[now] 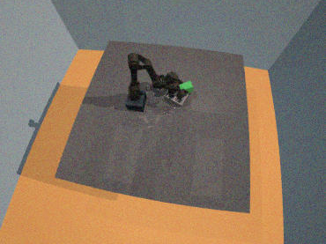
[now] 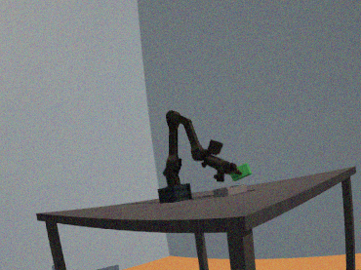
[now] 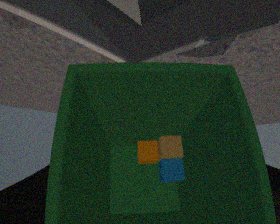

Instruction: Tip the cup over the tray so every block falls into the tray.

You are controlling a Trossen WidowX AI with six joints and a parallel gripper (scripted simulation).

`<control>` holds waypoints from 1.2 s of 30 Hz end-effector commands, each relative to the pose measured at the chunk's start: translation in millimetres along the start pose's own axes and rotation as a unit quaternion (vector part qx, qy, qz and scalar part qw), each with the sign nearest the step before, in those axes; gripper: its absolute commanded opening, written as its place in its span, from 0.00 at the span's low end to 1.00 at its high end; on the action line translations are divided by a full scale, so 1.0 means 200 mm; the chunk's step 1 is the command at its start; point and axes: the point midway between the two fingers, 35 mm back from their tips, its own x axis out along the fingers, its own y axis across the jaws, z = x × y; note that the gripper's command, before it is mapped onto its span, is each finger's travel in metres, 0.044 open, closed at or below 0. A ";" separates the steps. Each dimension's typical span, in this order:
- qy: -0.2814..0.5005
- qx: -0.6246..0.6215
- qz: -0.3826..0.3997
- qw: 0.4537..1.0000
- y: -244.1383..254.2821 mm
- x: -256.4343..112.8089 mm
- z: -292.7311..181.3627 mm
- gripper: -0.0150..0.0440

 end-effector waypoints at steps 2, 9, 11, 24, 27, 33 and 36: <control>0.023 0.003 0.005 1.000 0.00 -0.01 0.00 0.25; 0.049 0.003 0.007 0.999 0.00 -0.02 0.00 0.25; 0.057 0.003 0.008 0.998 0.00 -0.03 0.00 0.25; 0.106 0.003 0.014 0.994 0.00 -0.08 -0.02 0.25; 0.117 0.003 0.015 0.993 0.00 -0.10 -0.02 0.25; 0.130 0.003 0.016 0.991 0.01 -0.12 -0.03 0.25; 0.130 0.003 0.016 0.991 0.01 -0.12 -0.03 0.25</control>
